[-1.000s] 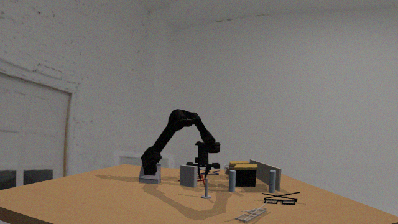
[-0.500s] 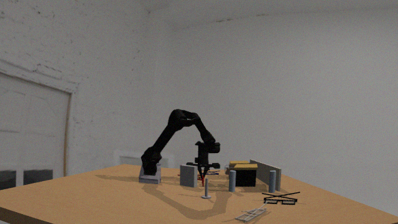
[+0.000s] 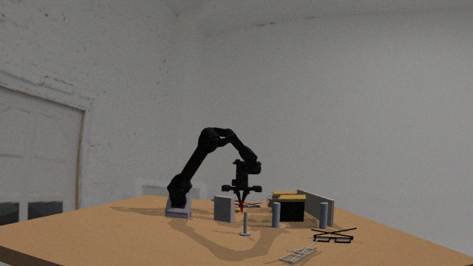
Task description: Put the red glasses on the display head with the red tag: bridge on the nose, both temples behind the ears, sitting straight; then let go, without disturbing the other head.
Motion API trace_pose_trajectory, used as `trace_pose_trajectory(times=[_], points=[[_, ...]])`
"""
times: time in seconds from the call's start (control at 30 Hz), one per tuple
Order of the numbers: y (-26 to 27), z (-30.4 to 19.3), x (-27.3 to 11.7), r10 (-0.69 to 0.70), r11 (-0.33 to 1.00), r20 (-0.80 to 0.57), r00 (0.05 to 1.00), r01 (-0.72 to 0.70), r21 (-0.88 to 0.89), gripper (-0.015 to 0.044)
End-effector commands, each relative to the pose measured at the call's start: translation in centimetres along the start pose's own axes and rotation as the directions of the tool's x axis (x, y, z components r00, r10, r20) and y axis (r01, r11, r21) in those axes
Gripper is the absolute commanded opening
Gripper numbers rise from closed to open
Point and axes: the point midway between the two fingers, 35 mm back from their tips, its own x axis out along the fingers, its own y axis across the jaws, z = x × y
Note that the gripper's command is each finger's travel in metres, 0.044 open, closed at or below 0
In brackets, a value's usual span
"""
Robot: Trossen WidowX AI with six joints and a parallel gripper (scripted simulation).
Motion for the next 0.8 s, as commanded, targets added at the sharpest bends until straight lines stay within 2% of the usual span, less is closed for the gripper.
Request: trace_pose_trajectory(times=[0.0,0.23,0.47,0.77], points=[[-0.3,0.1,-2.8,-0.010,1.000,0.012,1.000,0.010,0.011,0.0000],[0.0,0.0,-6.4,-0.010,1.000,0.008,1.000,0.010,0.011,0.0000],[-0.1,-0.3,-6.5,-0.010,1.000,0.009,1.000,0.010,-0.003,0.0000],[-2.0,-5.8,-6.8,-0.012,0.991,0.027,1.000,0.016,-0.135,0.0000]])
